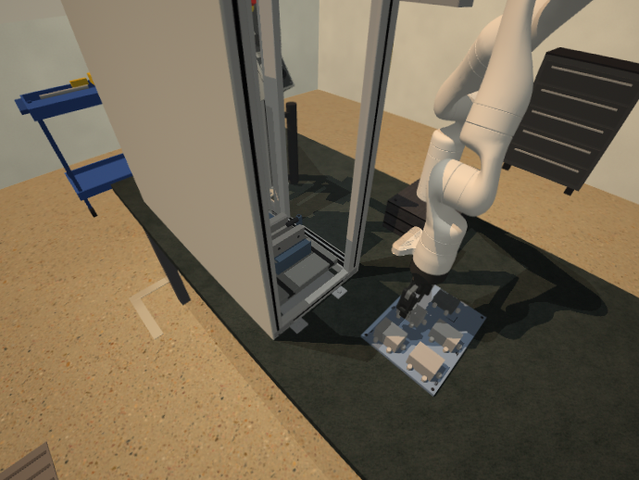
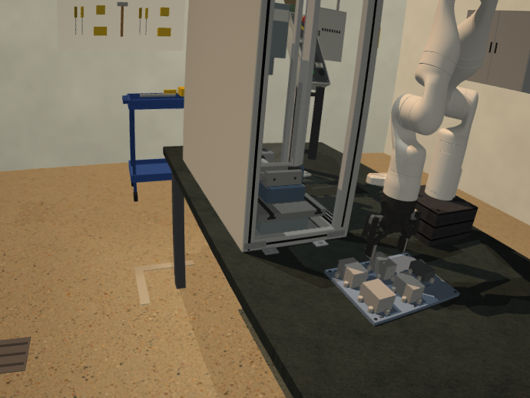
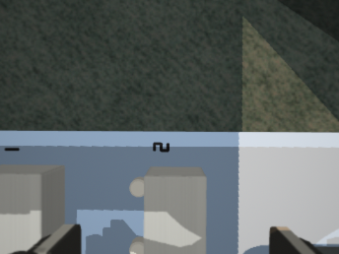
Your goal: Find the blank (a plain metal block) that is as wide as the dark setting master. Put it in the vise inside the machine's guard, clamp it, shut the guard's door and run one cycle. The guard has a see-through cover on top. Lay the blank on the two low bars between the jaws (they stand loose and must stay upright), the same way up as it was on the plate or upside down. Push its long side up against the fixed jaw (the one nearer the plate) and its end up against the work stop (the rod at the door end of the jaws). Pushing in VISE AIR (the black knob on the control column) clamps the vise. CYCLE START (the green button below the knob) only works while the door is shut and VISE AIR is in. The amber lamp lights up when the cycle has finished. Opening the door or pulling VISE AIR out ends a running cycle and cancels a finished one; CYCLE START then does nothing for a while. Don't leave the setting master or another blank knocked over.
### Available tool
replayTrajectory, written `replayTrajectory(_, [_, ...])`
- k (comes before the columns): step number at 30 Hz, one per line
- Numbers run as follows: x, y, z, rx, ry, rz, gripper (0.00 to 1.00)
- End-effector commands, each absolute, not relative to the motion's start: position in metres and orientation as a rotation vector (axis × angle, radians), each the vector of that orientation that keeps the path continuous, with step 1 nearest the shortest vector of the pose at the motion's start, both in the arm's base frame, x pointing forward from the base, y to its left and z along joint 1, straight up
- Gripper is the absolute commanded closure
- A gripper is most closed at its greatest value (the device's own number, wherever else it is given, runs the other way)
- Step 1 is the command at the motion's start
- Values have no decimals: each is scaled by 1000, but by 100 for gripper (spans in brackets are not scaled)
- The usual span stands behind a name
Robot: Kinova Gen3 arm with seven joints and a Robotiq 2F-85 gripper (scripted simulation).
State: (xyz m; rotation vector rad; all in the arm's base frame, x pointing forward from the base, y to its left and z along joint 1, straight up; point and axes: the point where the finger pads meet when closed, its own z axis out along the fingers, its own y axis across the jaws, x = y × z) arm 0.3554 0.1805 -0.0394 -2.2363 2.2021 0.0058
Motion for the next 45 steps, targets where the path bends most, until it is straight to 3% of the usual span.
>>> replayTrajectory(1, [356, 181, -42, -2235, 2201, 5, 0])
replayTrajectory(45, [356, 181, -52, -2235, 2201, 5, 0])
